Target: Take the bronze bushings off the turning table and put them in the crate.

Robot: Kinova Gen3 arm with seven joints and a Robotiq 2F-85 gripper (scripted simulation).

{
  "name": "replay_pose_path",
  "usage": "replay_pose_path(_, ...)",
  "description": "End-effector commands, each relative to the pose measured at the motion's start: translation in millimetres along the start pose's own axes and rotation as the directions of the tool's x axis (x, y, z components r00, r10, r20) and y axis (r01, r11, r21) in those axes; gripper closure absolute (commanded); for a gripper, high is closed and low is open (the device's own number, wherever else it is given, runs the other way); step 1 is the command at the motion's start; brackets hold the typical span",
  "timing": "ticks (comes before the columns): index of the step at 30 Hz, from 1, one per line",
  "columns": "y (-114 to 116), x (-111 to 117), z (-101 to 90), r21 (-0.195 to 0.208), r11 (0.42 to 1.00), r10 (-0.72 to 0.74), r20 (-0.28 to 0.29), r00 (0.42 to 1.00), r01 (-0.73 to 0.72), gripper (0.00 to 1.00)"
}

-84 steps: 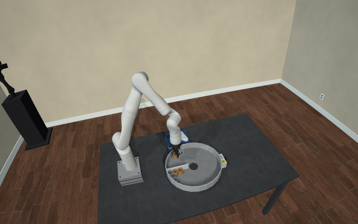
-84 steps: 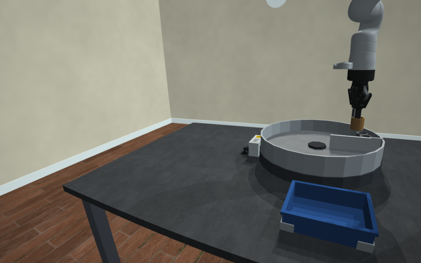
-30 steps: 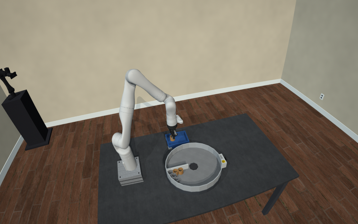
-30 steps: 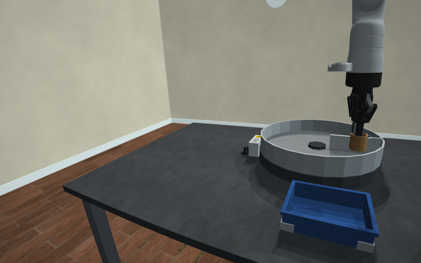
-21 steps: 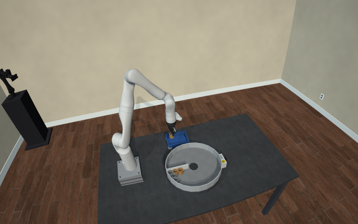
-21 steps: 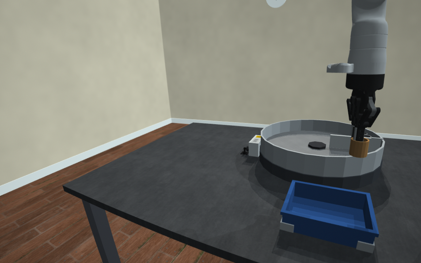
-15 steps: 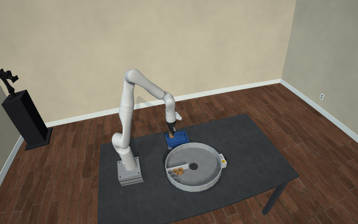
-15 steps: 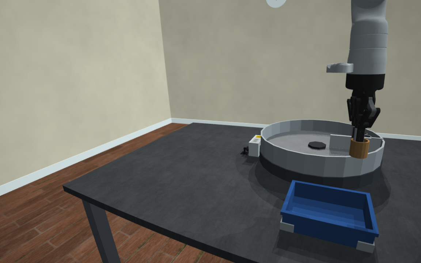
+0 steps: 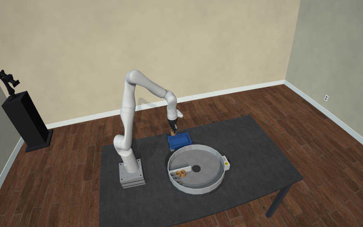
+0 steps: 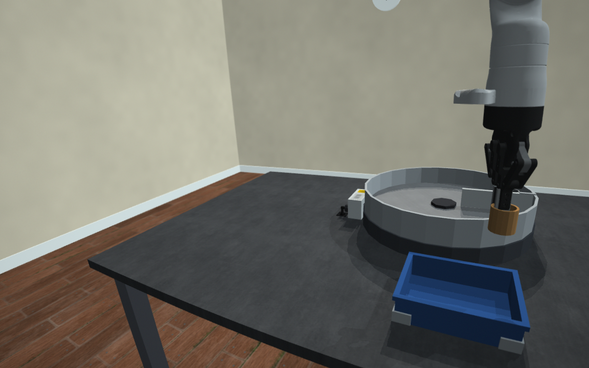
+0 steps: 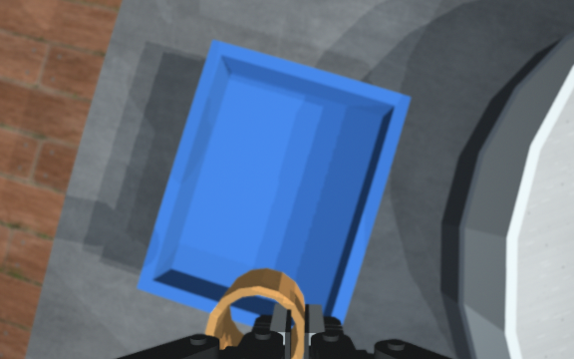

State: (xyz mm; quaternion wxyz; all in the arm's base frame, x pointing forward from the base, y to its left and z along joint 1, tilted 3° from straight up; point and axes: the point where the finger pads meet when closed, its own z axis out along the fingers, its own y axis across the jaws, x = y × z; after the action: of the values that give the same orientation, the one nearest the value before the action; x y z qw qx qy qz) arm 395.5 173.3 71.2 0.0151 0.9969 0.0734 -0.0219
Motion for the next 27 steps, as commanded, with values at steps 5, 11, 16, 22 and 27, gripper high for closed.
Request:
replay_pose_path(5,-1.2,0.5,28.1,0.001,1.0,-0.002,-0.002,1.0,0.002,1.0)
replay_pose_path(11,-1.2,0.5,28.1,0.001,1.0,-0.002,-0.002,1.0,0.002,1.0)
replay_pose_path(16,-1.2,0.5,28.1,0.001,1.0,-0.002,-0.002,1.0,0.002,1.0)
replay_pose_path(22,-2.4,0.5,56.6,0.002,1.0,-0.005,-0.003,1.0,0.005,1.0)
replay_pose_path(27,-2.4,0.5,56.6,0.002,1.0,-0.005,-0.003,1.0,0.005,1.0)
